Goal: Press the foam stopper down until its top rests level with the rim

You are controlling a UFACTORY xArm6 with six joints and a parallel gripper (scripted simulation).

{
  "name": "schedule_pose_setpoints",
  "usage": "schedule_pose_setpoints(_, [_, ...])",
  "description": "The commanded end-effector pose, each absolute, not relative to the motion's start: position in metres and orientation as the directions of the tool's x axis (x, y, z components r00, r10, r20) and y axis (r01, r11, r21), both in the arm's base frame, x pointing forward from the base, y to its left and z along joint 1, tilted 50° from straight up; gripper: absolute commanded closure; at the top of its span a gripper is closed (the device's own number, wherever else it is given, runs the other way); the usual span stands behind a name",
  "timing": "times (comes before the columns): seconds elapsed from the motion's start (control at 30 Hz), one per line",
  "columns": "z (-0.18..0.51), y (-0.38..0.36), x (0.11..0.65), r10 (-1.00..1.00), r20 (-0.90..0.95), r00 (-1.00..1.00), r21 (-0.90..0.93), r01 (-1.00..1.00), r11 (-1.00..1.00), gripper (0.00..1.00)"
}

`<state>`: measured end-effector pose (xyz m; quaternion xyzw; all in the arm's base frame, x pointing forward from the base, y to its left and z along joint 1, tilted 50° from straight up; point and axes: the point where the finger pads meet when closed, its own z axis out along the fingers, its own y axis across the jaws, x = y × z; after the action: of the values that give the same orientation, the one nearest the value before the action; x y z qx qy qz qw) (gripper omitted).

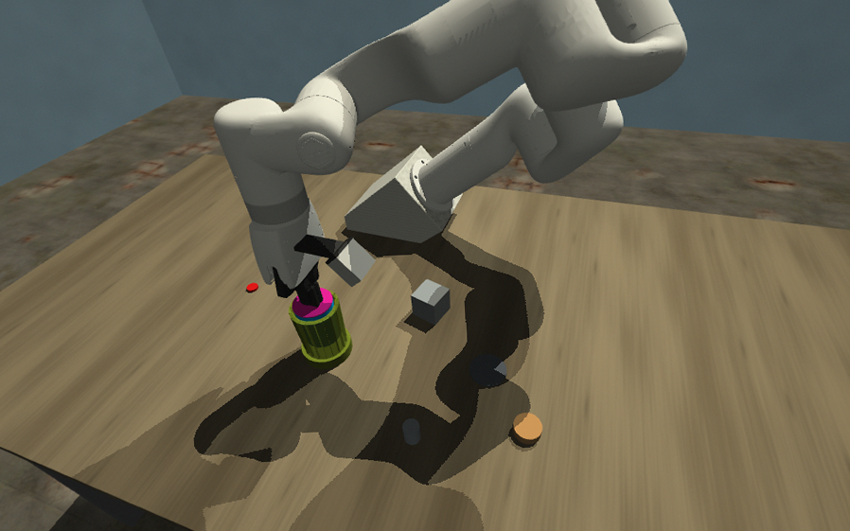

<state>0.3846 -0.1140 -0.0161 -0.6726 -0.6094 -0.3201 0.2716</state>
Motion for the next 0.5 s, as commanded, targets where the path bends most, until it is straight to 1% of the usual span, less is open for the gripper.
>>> schedule_pose_setpoints(0.0, [-0.0168,-0.1138,0.3855,0.647,0.760,0.051,0.027,0.993,-0.111,1.00])
schedule_pose_setpoints(0.47, [-0.0214,-0.1085,0.3862,0.647,0.760,0.051,0.027,0.993,-0.111,1.00])
